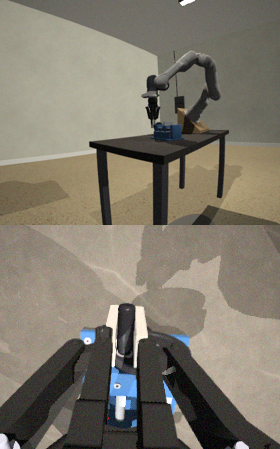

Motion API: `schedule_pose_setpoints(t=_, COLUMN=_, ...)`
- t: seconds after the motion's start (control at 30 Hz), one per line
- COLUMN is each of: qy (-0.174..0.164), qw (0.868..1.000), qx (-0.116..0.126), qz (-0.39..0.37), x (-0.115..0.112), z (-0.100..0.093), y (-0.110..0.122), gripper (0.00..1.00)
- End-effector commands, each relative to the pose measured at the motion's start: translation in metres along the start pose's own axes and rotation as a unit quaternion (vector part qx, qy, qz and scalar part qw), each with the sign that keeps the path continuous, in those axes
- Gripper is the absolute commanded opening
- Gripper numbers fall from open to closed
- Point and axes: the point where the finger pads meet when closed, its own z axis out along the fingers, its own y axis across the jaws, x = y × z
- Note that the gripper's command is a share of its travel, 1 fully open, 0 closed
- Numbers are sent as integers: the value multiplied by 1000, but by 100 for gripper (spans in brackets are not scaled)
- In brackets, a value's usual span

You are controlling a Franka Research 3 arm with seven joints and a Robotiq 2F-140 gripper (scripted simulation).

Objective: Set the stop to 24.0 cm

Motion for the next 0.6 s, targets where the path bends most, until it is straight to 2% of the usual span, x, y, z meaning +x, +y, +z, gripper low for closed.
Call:
schedule_pose_setpoints(t=0.0, qy=1, qw=1000, qx=1, qz=2, x=1, z=6, y=-2, gripper=4)
schedule_pose_setpoints(t=0.57, qy=1, qw=1000, qx=1, qz=2, x=1, z=29, y=-1, gripper=4)
